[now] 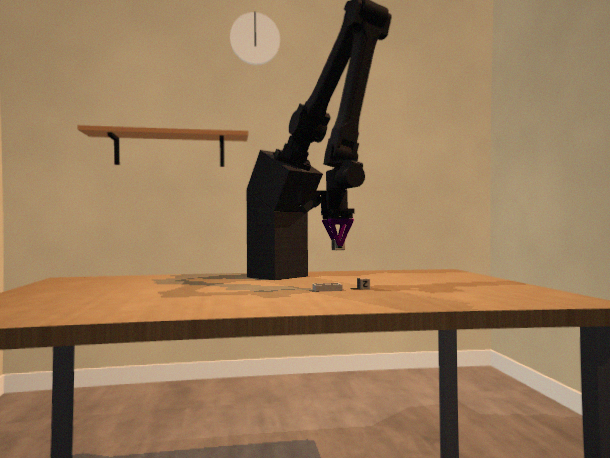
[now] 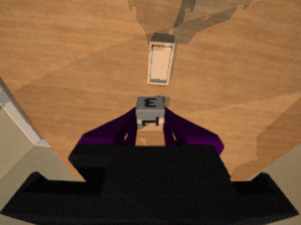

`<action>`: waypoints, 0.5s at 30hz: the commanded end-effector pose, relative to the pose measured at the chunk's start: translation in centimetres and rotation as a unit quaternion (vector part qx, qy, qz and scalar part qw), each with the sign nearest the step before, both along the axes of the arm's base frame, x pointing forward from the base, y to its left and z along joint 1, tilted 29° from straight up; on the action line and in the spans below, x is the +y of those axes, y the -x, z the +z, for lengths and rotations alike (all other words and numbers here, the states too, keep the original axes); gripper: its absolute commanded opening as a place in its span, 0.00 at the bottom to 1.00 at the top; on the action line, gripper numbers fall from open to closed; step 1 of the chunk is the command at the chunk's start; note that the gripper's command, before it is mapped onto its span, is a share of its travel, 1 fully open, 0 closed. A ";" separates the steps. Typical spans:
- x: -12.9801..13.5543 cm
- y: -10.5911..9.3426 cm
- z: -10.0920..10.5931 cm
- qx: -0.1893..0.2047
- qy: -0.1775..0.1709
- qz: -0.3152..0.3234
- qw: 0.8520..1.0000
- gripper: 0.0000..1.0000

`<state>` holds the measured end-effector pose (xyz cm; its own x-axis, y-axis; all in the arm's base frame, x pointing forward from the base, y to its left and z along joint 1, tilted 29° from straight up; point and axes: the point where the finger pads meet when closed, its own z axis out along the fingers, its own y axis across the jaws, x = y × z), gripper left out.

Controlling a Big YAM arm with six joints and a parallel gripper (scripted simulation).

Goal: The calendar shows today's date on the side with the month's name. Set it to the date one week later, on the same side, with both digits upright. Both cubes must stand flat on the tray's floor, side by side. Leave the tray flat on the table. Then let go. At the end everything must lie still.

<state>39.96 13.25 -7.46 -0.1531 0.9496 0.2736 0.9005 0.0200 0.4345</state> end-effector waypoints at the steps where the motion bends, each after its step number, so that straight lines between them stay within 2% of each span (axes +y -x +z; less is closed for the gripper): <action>1: -1.9 1.6 -1.5 0.037 -0.001 -0.040 0.998 0.26; 5: -1.9 1.6 -1.5 0.038 -0.002 -0.040 0.998 0.26; 6: -0.8 1.3 -0.9 0.025 -0.004 -0.027 0.999 0.26; 8: -0.7 0.8 -0.6 0.019 -0.006 -0.027 0.999 0.26; 15: -0.5 0.3 -1.3 0.018 -0.005 -0.027 0.999 0.26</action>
<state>39.17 12.20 -8.45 -0.0892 0.9542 0.2855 0.9178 -0.0326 0.3957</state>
